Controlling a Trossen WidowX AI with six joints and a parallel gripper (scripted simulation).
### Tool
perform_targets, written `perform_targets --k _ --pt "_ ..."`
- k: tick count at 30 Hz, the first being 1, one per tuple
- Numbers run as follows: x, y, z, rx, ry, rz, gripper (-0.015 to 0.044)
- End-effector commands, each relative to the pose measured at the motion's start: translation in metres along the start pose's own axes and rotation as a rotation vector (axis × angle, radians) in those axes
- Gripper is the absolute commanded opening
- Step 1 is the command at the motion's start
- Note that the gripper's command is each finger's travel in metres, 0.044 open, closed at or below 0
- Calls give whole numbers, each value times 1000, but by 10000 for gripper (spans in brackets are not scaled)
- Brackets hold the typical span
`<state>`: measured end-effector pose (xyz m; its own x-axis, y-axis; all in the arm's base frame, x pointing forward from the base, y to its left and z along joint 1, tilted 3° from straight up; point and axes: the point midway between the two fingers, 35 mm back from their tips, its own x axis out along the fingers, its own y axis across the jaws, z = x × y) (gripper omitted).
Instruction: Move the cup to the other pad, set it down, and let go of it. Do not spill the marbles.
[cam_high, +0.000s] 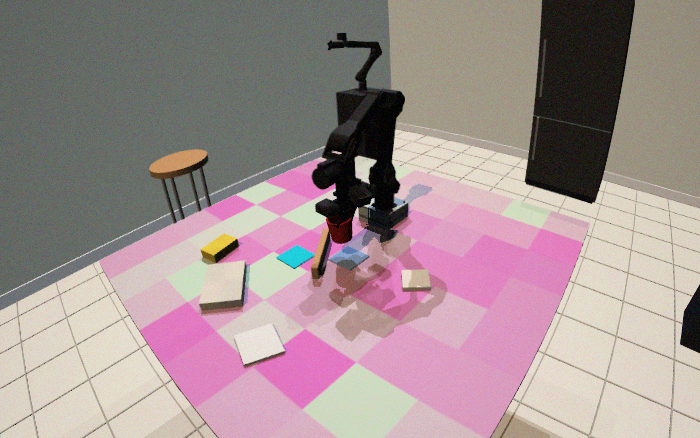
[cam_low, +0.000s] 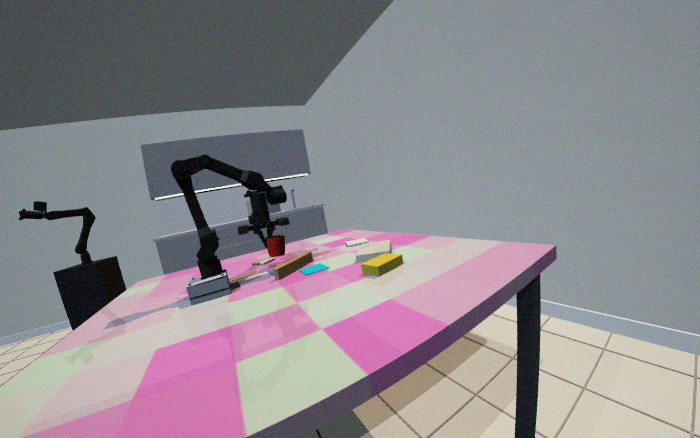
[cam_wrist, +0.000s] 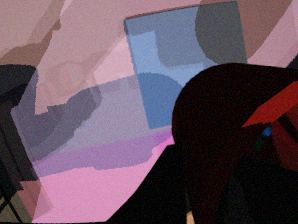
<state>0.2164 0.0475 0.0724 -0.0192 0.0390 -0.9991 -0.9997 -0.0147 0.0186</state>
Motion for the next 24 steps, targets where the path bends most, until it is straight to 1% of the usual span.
perform_targets --k 1,24 --pt "-1 -7 -5 -4 -2 -7 0" --pt "-3 -38 -43 -6 -1 -12 0"
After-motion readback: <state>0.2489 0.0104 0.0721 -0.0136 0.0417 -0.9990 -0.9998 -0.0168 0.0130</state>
